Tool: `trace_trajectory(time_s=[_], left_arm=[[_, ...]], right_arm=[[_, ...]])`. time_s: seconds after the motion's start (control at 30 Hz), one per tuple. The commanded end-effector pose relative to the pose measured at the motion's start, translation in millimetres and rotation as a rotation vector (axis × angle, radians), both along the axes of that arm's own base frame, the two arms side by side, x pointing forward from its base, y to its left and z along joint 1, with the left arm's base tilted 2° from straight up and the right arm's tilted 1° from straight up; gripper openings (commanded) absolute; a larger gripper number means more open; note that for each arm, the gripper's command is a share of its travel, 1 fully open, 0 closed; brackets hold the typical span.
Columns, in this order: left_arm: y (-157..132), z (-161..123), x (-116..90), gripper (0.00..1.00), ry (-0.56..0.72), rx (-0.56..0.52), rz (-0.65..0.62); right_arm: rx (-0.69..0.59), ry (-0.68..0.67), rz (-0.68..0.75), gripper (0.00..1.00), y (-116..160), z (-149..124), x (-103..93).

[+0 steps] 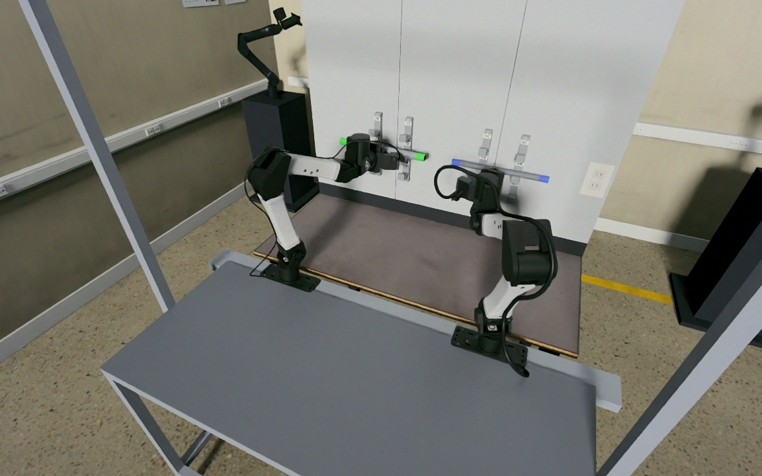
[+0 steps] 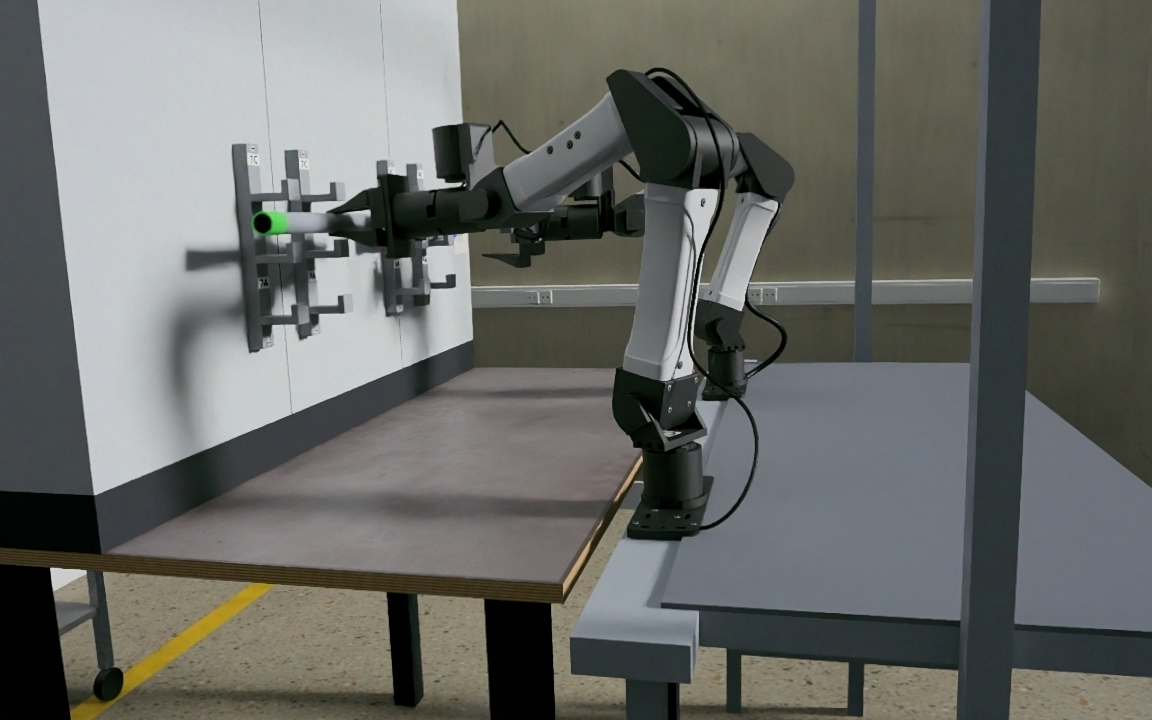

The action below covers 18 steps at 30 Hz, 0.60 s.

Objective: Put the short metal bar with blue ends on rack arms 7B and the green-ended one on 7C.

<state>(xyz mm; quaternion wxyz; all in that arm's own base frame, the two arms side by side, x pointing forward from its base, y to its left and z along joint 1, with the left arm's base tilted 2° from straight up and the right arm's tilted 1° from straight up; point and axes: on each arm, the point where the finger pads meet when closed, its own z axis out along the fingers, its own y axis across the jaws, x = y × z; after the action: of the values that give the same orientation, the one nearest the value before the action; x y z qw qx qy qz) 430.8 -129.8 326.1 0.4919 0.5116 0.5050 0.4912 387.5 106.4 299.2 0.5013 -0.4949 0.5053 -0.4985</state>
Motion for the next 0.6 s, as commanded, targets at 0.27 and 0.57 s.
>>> trace_trajectory(time_s=[0.27,0.57], left_arm=[[2.0,34.5,-5.7,0.00,-0.061,-0.024,0.005],[1.6,34.1,-5.2,0.00,-0.061,-0.024,0.005]], right_arm=[[-0.004,-0.009,-0.007,1.00,0.7,-2.8,0.2],[-0.004,-0.009,-0.007,1.00,0.7,-2.8,0.2]])
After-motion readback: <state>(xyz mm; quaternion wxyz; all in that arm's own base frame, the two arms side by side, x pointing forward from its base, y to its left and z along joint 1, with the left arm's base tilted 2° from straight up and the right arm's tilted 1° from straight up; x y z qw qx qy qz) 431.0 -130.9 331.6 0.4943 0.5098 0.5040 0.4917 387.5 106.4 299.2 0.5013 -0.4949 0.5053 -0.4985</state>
